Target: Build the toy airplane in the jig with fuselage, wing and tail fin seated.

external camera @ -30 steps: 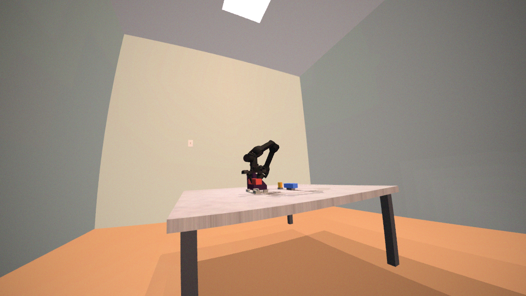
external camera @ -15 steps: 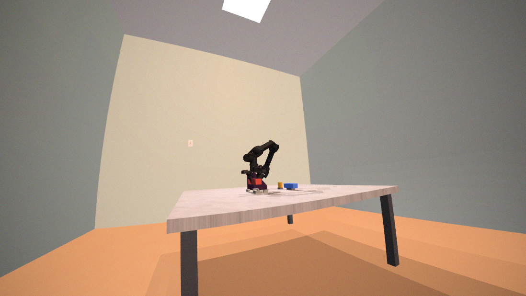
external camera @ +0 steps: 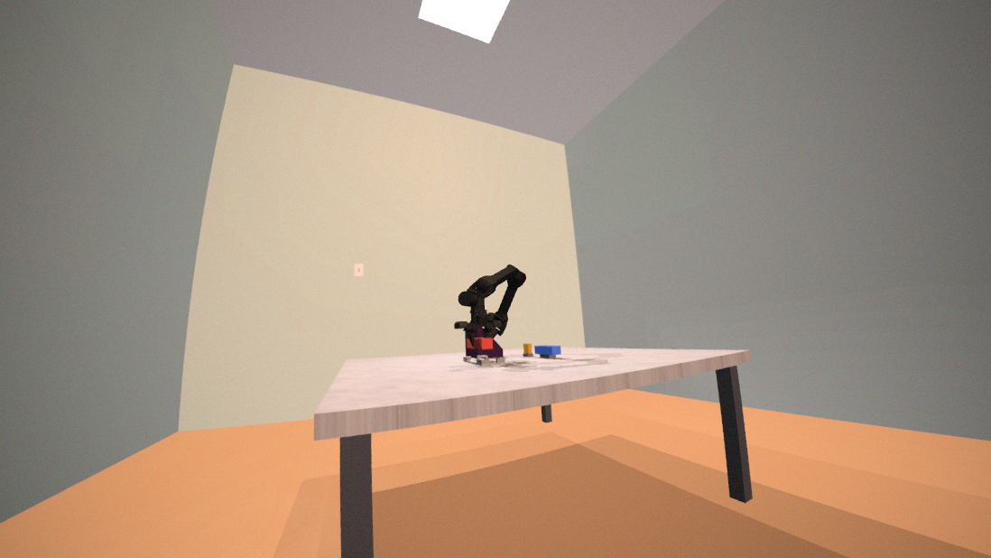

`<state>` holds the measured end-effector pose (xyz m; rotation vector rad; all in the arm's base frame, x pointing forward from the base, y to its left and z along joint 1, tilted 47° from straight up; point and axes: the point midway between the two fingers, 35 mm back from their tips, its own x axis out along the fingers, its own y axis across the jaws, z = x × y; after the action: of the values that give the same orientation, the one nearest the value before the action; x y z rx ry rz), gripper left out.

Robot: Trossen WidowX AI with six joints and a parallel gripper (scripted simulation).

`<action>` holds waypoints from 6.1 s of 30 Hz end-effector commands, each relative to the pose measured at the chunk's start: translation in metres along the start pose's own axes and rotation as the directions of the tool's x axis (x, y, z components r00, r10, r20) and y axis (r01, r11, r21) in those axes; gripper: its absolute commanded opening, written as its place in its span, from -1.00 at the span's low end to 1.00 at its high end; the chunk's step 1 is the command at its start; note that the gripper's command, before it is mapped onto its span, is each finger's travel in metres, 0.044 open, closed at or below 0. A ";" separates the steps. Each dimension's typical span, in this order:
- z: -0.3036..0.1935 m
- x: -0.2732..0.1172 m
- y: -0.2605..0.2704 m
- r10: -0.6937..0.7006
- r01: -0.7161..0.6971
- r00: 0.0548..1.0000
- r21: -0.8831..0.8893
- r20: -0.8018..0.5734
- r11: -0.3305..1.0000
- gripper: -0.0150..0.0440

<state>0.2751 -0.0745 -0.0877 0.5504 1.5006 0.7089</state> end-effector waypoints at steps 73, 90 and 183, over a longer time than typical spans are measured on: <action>0.001 -0.074 -0.003 0.000 0.000 1.000 0.006 0.001 1.000 1.00; 0.074 -0.064 0.183 -0.029 0.029 1.000 -0.011 0.011 1.000 1.00; 0.081 0.003 0.274 0.004 -0.003 0.998 -0.017 0.066 1.000 -0.49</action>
<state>0.3296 0.1336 0.1010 0.5658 1.4398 0.7043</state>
